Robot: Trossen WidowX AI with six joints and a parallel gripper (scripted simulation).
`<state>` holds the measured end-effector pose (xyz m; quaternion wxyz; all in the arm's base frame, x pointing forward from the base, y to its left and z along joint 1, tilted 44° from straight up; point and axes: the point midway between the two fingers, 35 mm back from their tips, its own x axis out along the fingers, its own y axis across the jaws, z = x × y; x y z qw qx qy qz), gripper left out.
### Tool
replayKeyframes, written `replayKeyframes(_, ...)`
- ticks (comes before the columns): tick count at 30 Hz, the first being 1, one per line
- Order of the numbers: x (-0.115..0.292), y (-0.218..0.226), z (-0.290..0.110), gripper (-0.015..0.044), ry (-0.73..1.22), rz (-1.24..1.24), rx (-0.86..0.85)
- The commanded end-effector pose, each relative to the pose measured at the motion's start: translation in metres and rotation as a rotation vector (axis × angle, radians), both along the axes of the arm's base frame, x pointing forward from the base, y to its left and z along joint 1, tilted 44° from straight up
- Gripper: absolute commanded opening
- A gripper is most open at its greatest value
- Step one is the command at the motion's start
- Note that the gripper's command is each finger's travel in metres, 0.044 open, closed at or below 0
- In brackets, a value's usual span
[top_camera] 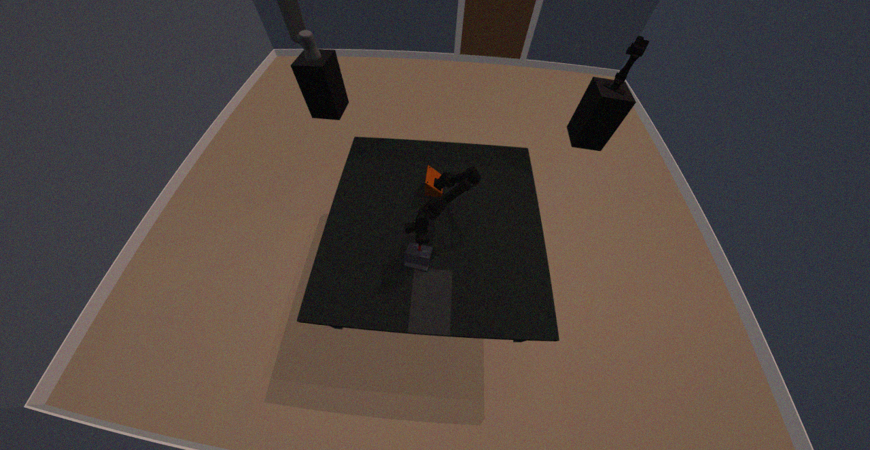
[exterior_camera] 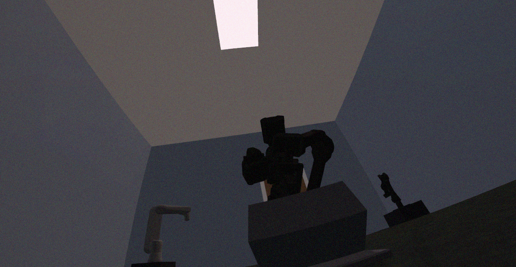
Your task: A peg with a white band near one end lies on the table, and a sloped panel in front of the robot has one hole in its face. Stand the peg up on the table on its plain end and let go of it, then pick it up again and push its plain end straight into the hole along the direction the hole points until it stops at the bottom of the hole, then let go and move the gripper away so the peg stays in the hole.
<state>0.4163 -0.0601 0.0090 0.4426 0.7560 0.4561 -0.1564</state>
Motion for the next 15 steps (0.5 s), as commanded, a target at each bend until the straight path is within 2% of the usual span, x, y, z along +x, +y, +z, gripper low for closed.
replayKeyframes(1, 0.0011, 0.0003, -0.0034, 0.0000, 0.006, -0.005, 0.000)
replayKeyframes(15, 0.0046, 0.0039, -0.0074, 0.0000, 0.006, -0.004, 0.000)
